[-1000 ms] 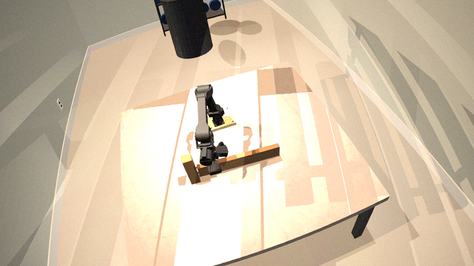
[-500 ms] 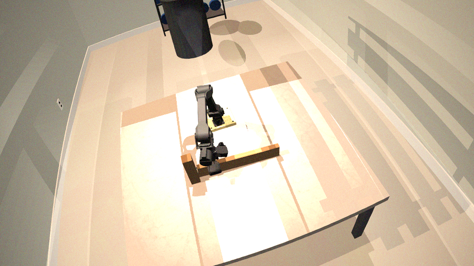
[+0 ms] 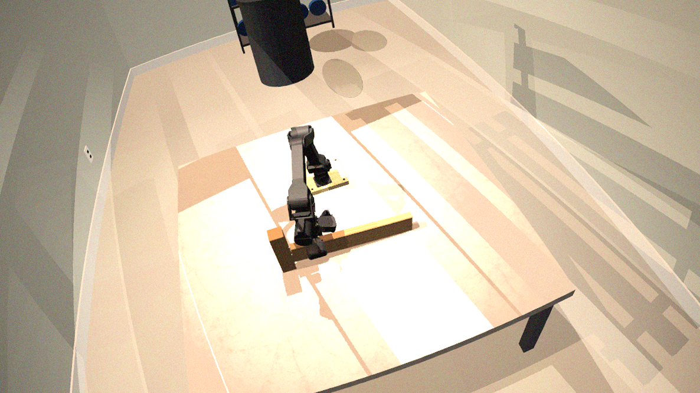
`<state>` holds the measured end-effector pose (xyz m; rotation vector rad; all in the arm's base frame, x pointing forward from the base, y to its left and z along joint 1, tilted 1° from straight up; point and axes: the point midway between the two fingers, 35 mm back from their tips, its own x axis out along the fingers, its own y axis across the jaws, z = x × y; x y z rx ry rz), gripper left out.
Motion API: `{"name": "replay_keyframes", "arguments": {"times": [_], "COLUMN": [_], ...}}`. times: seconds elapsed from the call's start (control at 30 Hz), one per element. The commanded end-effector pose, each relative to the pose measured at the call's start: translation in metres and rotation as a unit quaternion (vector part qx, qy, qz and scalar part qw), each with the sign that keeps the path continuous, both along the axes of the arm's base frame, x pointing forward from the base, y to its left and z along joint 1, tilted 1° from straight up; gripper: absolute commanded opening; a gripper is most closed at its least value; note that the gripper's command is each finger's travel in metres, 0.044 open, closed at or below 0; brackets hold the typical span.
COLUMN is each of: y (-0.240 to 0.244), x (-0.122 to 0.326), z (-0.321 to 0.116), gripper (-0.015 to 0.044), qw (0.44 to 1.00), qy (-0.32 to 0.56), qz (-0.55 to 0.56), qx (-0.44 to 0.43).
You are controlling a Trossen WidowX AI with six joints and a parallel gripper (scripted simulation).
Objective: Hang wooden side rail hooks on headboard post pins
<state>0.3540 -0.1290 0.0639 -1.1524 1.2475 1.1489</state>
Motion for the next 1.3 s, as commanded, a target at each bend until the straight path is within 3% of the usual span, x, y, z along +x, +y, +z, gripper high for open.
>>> {"name": "replay_keyframes", "arguments": {"times": [0.0,1.27], "y": [-0.0019,-0.002], "x": [0.0027,0.0028], "z": [0.0061,-0.0002], "gripper": [0.0,0.0], "qw": [1.0,1.0], "qy": [-0.008,-0.008], "qz": [0.001,0.001], "qx": [-0.004,-0.004]}}
